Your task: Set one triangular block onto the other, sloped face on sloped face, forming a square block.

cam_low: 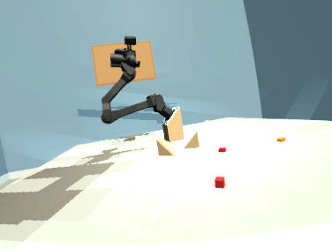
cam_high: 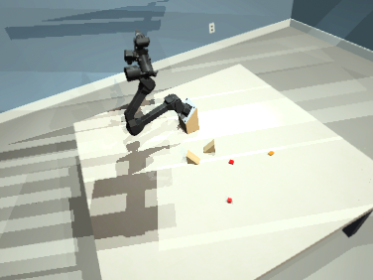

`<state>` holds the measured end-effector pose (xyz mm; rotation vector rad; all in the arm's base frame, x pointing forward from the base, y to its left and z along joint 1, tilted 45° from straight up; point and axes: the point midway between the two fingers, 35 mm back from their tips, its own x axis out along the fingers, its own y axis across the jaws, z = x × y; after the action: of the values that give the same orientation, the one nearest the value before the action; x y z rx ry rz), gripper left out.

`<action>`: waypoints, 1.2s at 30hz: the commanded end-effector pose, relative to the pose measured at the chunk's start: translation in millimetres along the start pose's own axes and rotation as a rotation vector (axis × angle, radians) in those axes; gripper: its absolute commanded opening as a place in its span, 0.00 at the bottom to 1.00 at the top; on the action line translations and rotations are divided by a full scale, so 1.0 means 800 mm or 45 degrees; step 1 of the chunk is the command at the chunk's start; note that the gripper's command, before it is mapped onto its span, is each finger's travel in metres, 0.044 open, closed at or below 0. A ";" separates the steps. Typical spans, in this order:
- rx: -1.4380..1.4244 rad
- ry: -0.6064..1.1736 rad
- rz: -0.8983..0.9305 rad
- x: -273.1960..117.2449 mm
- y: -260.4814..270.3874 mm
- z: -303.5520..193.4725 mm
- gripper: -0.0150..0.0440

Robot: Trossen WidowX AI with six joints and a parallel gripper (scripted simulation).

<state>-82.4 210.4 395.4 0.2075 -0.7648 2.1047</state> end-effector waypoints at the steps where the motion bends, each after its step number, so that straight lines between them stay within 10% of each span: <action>1: -0.006 0.010 -0.010 -0.001 -0.002 -0.002 0.98; 20: -0.479 1.279 -1.029 -0.261 -0.211 -0.139 1.00; 36: -0.173 2.453 -1.517 -0.567 -0.118 -0.098 1.00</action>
<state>282.4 33.0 208.3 -1.0014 0.2656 0.5010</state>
